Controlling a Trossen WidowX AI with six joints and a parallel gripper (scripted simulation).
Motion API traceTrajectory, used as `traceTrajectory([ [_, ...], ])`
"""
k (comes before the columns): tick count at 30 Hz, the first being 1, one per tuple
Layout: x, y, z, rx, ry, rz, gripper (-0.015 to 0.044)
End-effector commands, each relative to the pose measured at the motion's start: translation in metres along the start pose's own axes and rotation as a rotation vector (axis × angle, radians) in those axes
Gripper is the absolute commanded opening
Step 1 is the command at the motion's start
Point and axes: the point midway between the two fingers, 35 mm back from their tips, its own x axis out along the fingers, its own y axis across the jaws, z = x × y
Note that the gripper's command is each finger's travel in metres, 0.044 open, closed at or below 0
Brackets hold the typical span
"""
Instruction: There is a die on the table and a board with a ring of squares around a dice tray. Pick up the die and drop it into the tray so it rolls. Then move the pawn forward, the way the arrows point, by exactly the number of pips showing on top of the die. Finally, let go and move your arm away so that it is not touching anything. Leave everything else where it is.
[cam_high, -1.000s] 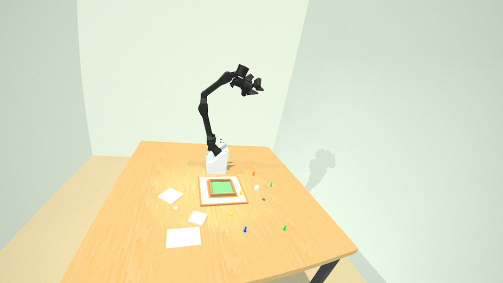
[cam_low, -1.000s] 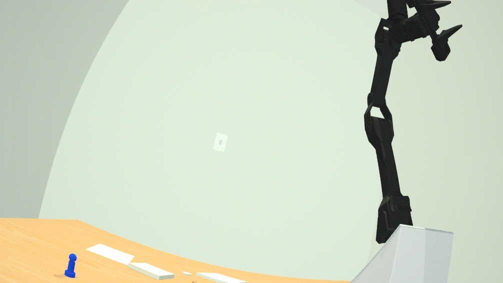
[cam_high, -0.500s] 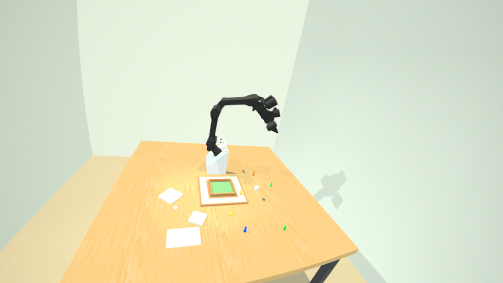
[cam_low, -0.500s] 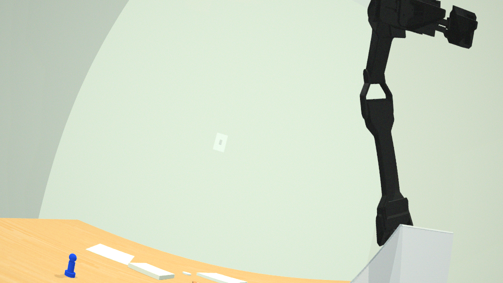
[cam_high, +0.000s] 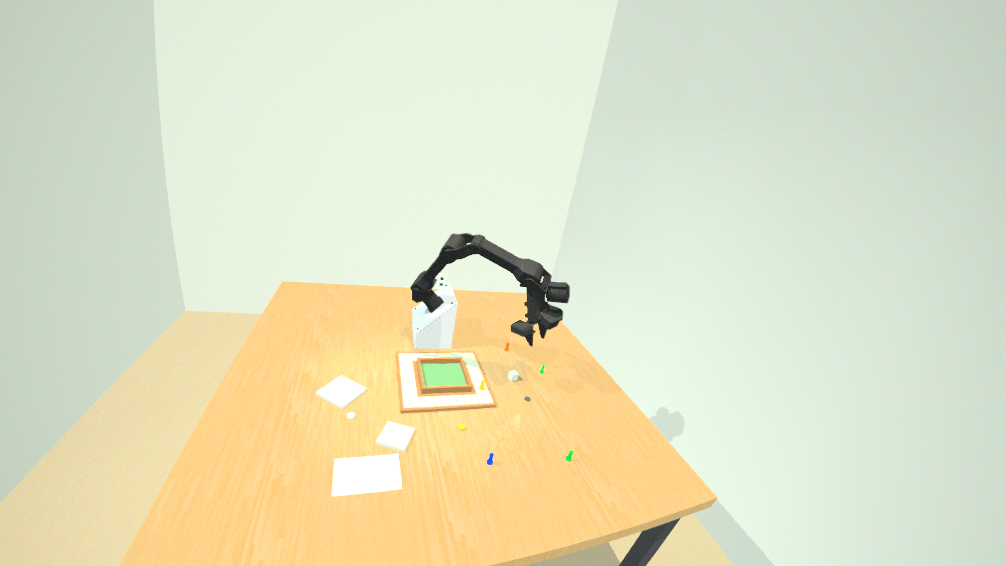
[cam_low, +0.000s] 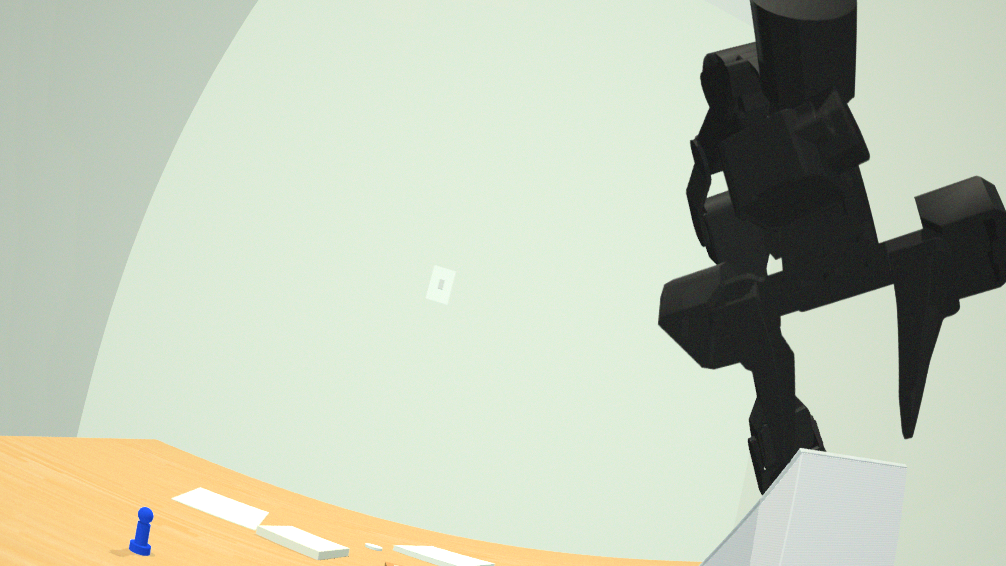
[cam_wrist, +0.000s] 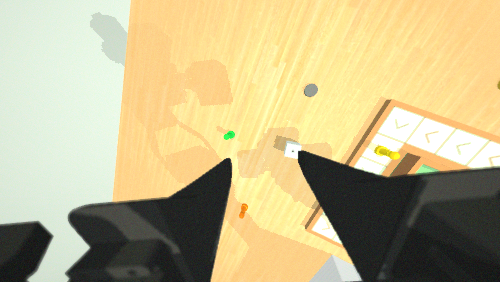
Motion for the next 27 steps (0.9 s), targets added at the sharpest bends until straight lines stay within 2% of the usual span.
traceTrajectory([
  [1, 0.057, -0.026, -0.021, 0.159, 0.095, -0.122, 0.0275],
  [4, 0.089, -0.042, -0.037, 0.254, 0.145, -0.199, 0.0275],
  [13, 0.089, -0.049, -0.045, 0.261, 0.148, -0.205, 0.0275],
  [27, 0.114, -0.054, -0.05, 0.261, 0.148, -0.206, 0.0275],
])
